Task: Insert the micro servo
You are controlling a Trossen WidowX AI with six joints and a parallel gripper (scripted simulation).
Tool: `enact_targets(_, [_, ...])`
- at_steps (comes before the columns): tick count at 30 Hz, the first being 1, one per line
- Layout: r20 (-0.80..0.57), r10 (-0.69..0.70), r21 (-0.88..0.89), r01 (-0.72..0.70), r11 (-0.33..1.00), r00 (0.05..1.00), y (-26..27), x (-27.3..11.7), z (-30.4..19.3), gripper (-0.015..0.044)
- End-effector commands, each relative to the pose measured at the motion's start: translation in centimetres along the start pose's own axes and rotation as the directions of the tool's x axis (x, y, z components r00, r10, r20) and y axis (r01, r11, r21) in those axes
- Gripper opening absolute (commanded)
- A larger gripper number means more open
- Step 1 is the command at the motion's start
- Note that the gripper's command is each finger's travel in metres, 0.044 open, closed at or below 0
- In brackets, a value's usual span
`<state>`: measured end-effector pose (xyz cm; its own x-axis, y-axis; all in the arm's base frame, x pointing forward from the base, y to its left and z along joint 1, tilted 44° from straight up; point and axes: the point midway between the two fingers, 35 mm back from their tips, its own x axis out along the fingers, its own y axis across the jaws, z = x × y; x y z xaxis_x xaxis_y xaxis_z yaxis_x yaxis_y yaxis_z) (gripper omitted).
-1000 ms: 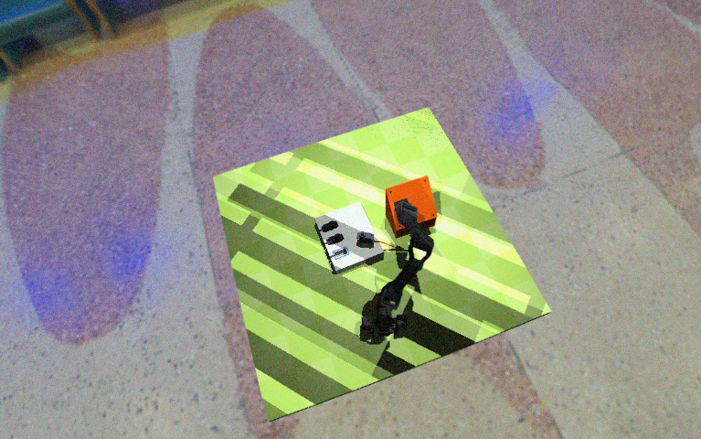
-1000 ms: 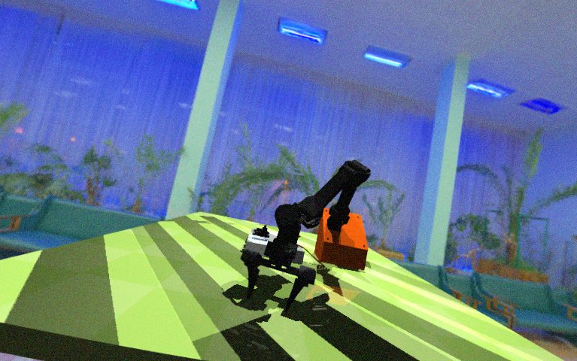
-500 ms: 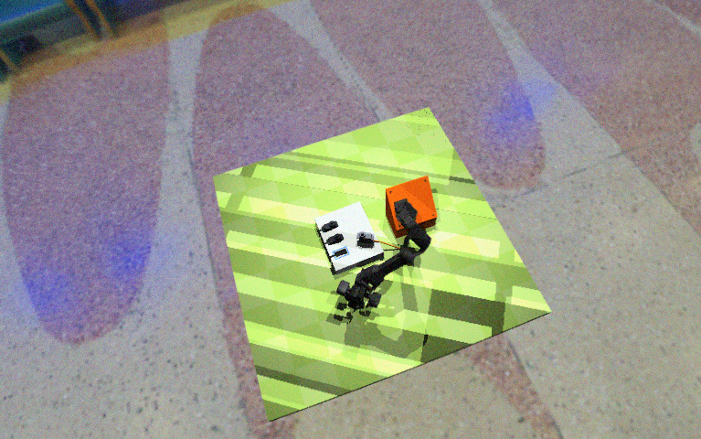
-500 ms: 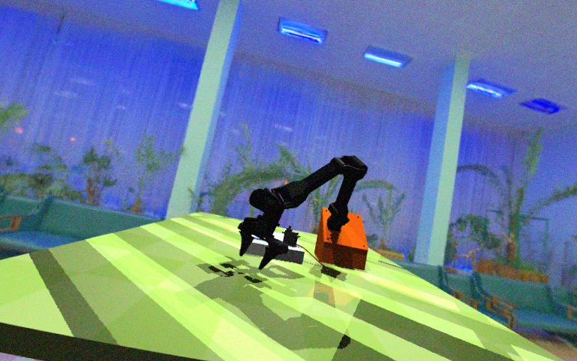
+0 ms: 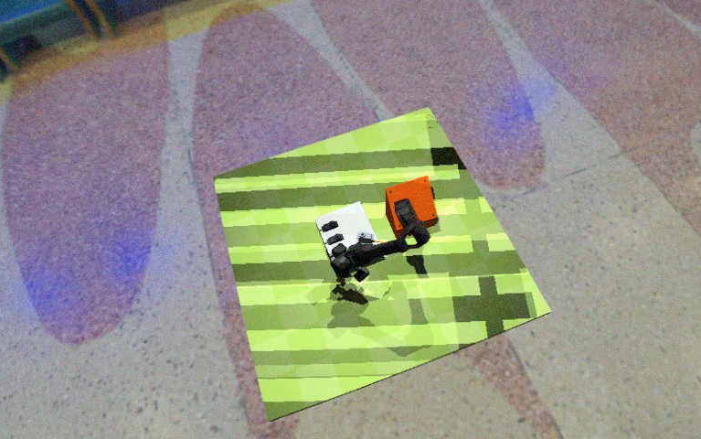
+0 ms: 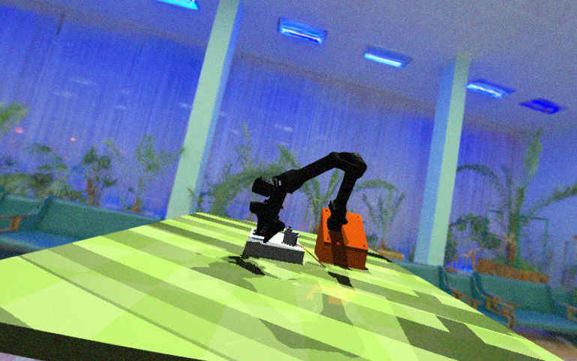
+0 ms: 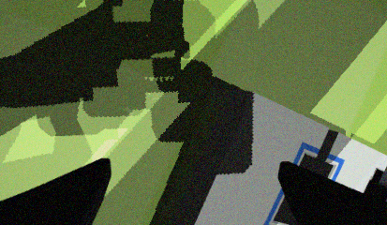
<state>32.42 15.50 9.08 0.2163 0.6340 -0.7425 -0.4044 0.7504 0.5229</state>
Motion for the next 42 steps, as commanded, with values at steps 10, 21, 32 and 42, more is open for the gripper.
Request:
enact_targets(10, [-0.129, 0.010, 0.432, 0.047, 0.901, 0.992, -5.8, -4.3, -8.6, 0.0440])
enact_targets(21, [-0.160, 0.097, 0.711, 0.047, 0.701, 0.982, -6.5, -7.1, -14.5, 0.0440])
enact_targets(32, [-0.151, 0.135, 0.783, 0.035, 0.621, 0.979, -6.2, -7.9, -16.1, 0.0440])
enact_targets(42, [-0.150, 0.136, 0.783, 0.034, 0.621, 0.979, -5.8, -5.4, -16.5, 0.0440])
